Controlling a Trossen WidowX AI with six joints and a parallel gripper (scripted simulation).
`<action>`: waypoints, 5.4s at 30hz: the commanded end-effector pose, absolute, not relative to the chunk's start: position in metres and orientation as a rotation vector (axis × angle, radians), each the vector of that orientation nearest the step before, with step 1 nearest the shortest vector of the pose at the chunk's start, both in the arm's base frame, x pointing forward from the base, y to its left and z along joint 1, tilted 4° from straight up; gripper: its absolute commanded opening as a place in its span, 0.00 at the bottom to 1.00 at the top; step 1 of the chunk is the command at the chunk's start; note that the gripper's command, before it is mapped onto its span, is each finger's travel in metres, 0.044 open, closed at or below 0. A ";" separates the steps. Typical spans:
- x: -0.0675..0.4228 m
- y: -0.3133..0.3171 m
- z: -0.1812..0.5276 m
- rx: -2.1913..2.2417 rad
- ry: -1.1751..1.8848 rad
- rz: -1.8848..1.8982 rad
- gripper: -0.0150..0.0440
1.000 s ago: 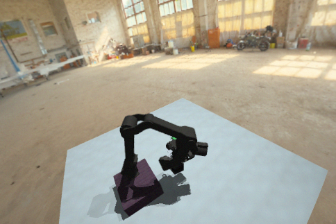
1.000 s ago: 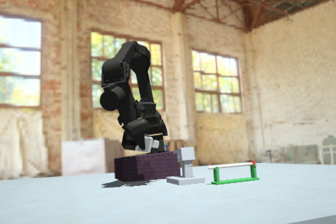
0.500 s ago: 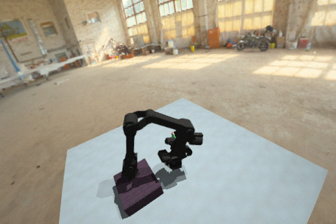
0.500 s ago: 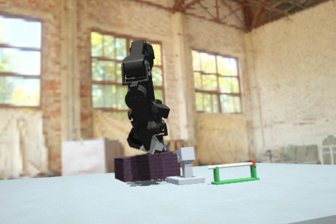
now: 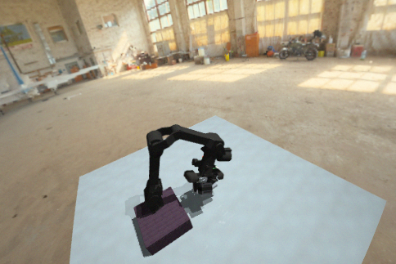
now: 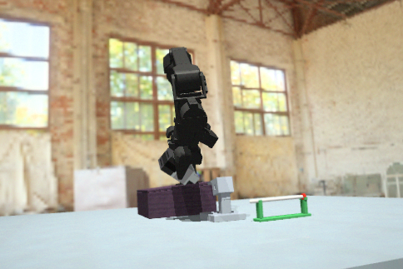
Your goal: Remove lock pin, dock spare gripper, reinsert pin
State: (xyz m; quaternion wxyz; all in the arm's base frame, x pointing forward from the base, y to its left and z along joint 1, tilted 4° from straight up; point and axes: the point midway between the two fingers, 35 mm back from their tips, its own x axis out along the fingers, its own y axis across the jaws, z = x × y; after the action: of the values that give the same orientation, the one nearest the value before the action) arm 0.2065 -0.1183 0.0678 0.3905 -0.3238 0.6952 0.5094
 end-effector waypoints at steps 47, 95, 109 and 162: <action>0.255 -0.055 0.106 -1.572 2.118 0.600 0.25; 0.281 -0.028 0.081 -1.772 1.968 0.224 0.25; 0.285 -0.030 0.061 -1.771 1.968 0.224 0.25; 0.277 -0.029 0.087 -1.784 1.989 0.243 1.00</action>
State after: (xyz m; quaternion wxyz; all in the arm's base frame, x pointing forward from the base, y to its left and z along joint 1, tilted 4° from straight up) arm 0.2775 -0.0300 0.0799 0.2255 -0.6480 0.7221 0.0890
